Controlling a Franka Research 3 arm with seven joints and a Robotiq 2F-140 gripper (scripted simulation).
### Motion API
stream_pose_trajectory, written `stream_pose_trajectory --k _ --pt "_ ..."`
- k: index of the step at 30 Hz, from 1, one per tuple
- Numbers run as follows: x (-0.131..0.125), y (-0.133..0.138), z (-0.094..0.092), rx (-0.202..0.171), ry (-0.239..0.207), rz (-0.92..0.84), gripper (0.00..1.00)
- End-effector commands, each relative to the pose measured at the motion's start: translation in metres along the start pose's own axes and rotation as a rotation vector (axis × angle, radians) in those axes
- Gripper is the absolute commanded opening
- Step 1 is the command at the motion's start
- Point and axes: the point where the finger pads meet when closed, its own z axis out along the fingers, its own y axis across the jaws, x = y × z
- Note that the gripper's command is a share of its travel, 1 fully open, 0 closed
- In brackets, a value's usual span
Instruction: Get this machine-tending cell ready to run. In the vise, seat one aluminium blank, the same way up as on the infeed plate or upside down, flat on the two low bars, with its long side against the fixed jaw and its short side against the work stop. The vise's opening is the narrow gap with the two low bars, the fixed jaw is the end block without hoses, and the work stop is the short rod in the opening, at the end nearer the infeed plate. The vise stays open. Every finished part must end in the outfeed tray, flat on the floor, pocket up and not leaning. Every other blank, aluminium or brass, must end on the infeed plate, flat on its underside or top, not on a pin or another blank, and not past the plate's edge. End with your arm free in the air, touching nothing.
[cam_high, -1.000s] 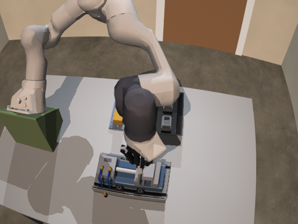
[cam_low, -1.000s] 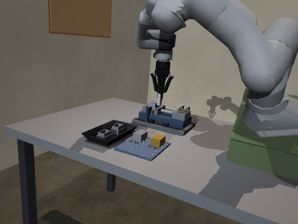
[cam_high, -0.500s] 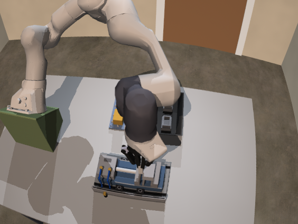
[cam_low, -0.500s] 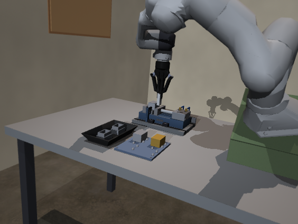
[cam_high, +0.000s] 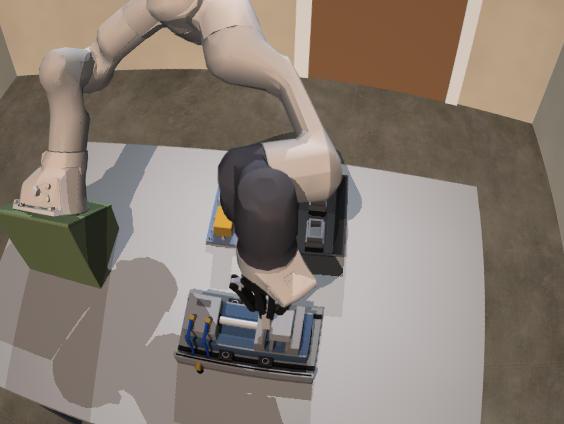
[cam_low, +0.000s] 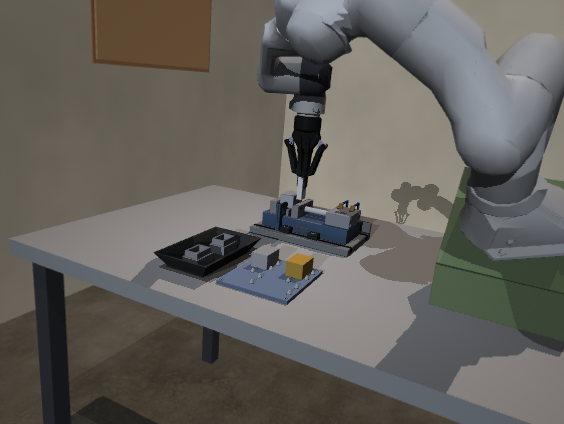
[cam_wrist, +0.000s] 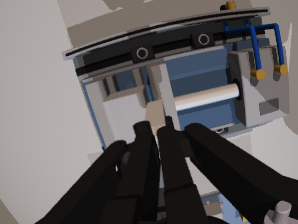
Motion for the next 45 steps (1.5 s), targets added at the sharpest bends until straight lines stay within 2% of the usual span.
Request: stream_pose_trajectory --k 1,28,45 --pt "-0.002 -0.002 0.001 0.0 -0.002 0.002 0.0" --pt "-0.002 -0.002 0.001 0.0 -0.002 0.002 0.0" --pt "-0.002 0.008 0.001 0.0 -0.002 0.002 0.0"
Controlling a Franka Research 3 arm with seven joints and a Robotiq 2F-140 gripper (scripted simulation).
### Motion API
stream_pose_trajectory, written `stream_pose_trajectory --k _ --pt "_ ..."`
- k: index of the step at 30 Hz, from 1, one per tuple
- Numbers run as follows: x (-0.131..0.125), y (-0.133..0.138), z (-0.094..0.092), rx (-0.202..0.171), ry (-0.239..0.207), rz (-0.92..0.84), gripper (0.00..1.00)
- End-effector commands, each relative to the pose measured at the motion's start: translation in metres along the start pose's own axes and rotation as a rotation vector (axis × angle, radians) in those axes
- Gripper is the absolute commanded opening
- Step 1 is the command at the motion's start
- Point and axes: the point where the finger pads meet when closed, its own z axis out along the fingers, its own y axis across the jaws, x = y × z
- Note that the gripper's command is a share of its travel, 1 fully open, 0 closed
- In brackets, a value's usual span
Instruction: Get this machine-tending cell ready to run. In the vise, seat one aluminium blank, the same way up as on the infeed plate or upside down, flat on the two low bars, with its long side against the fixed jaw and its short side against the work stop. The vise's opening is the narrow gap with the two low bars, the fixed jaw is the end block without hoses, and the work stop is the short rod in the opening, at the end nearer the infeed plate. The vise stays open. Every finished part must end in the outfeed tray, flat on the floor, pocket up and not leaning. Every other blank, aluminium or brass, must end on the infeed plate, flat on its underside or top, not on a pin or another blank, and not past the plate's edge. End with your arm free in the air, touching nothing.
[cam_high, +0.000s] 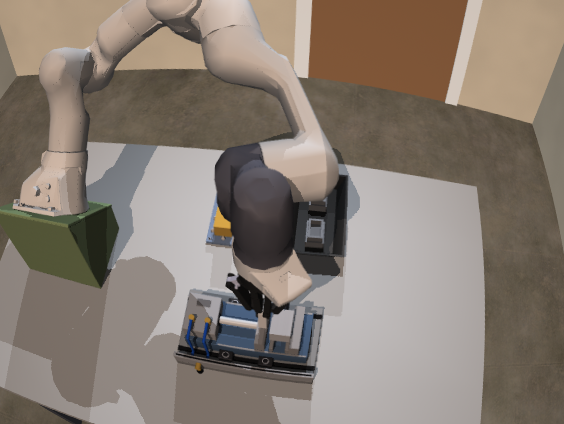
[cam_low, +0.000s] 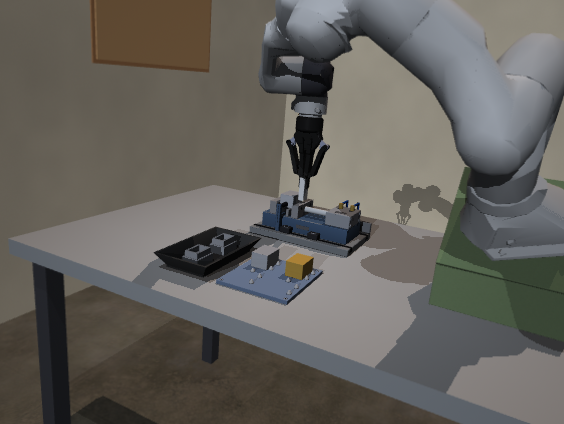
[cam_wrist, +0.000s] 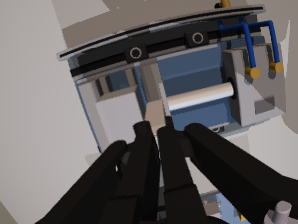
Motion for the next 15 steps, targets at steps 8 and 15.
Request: stream_pose_trajectory --k 8,15 --pt "0.0002 0.0035 -0.0002 0.004 0.003 -0.007 0.0" --pt "0.0002 0.0036 -0.0004 0.004 0.003 -0.007 0.0"
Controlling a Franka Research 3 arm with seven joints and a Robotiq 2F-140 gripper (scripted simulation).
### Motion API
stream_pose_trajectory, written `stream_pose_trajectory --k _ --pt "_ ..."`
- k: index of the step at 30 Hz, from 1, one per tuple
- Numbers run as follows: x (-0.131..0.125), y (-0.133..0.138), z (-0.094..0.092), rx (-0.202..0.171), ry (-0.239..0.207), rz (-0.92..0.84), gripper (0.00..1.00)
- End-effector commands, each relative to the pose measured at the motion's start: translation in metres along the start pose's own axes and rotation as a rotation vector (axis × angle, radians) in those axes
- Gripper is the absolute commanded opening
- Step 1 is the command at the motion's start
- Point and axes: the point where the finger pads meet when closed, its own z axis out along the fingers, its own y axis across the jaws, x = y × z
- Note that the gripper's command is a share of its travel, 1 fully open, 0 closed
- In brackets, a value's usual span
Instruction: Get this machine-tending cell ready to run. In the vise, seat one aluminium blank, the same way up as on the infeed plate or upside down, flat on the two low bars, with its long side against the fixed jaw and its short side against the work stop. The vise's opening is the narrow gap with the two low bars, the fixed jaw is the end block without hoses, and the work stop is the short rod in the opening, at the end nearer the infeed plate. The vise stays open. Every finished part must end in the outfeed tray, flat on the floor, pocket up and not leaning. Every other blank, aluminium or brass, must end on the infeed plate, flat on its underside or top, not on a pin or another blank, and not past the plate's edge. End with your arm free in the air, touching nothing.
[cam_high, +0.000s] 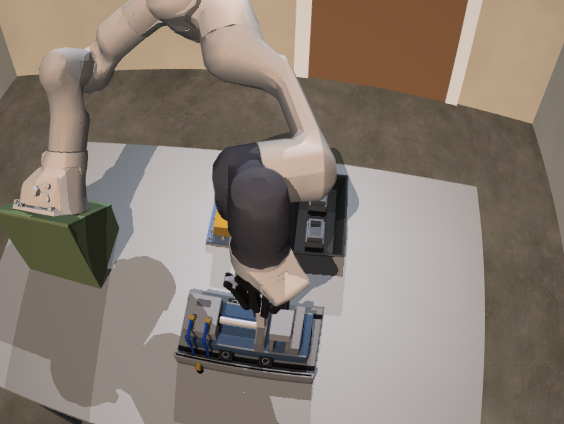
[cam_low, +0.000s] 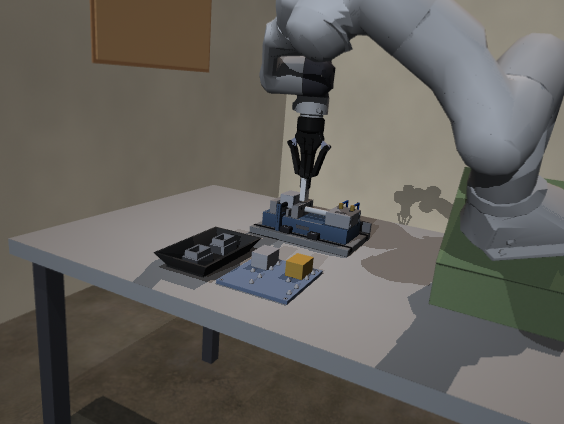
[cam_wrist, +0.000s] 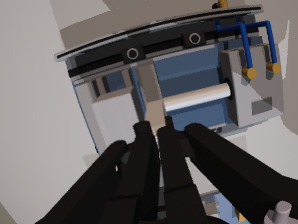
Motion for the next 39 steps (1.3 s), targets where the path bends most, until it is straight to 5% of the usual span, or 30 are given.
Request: stream_pose_trajectory --k 1,14,39 --pt "0.0 -0.001 -0.001 0.004 0.002 -0.006 0.0" --pt "0.0 -0.001 -0.015 0.004 0.002 -0.006 0.0" --pt "0.0 0.0 -0.076 0.004 0.002 -0.006 0.0"
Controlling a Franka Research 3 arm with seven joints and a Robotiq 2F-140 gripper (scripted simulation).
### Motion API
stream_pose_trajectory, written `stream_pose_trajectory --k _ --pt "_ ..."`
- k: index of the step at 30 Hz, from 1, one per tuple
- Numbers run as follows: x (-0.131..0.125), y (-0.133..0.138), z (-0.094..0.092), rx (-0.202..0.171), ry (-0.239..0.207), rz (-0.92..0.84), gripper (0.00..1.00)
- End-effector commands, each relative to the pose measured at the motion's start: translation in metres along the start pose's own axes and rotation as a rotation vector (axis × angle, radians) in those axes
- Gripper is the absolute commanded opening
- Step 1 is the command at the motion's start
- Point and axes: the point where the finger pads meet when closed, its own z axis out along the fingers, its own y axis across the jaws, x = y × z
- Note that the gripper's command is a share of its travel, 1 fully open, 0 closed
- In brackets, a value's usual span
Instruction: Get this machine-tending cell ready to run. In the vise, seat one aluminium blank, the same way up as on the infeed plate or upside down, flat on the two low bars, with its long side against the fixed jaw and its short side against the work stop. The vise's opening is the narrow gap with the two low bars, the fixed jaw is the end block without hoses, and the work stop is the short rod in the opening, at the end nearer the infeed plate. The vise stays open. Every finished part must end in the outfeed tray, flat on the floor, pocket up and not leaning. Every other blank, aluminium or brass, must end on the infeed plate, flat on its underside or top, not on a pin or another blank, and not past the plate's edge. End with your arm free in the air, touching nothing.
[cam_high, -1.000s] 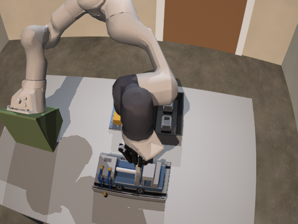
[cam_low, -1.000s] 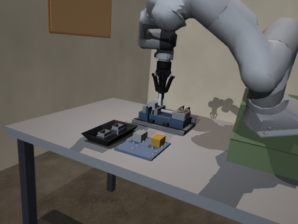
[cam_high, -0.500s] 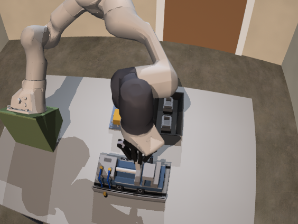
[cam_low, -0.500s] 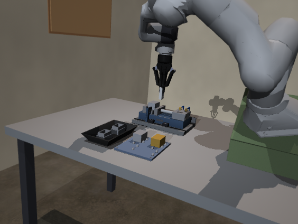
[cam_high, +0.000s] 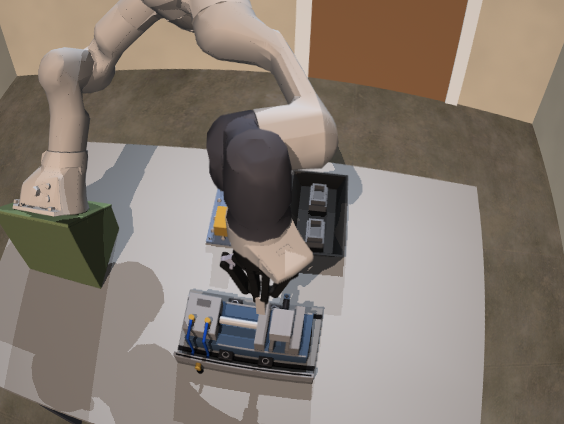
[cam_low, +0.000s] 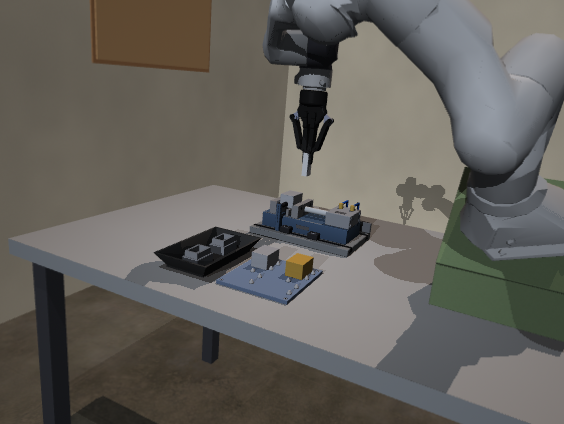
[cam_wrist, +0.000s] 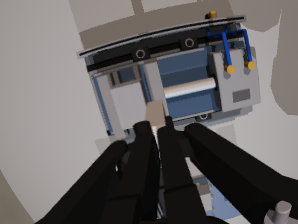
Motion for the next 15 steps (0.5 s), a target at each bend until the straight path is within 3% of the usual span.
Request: stream_pose_trajectory --k 1,15 --pt "-0.0021 0.0011 -0.0056 -0.005 -0.007 0.009 0.0" --pt "-0.0021 0.0011 -0.0072 -0.005 -0.007 0.009 0.0"
